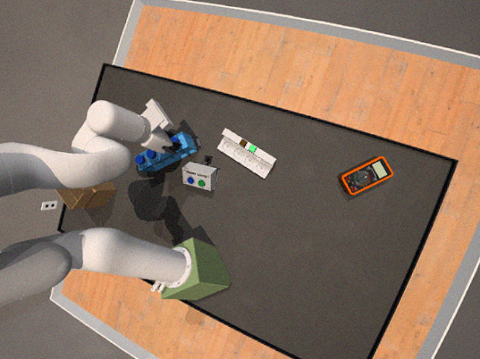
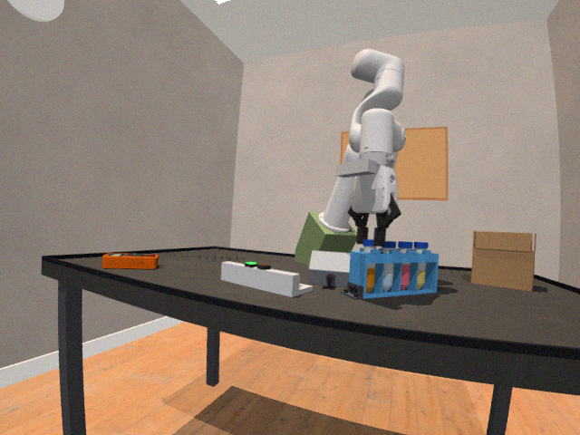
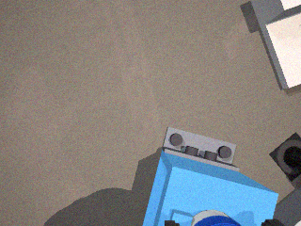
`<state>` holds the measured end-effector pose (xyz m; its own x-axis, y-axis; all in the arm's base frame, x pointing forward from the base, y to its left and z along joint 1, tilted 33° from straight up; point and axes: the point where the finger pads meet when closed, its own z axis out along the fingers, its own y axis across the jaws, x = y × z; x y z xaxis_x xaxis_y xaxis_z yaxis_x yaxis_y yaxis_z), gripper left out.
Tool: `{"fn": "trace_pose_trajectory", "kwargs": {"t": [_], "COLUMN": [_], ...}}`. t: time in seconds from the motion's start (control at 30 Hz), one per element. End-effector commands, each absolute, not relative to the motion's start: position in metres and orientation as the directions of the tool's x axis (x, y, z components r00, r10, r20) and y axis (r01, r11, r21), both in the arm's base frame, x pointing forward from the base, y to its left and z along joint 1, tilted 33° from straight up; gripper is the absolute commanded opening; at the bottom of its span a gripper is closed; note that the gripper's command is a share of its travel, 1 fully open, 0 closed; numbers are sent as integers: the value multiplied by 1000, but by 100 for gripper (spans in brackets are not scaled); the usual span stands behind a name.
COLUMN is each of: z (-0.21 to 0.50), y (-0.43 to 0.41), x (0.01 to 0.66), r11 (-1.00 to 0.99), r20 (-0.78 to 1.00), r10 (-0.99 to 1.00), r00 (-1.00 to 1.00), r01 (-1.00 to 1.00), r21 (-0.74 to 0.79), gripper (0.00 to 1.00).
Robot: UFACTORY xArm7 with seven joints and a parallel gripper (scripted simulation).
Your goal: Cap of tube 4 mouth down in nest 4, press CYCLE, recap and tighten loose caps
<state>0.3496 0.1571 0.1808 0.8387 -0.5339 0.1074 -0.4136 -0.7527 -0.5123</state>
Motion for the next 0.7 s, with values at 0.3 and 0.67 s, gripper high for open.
{"fn": "trace_pose_trajectory", "kwargs": {"t": [0.3, 0.67], "z": [182, 182], "y": [157, 157], "x": [351, 351], "r11": [-800, -800], "r20": [159, 159], "r10": [-434, -434], "r00": [887, 887], "r01": [-298, -299], "r21": [-520, -520], "gripper": [0, 0]}}
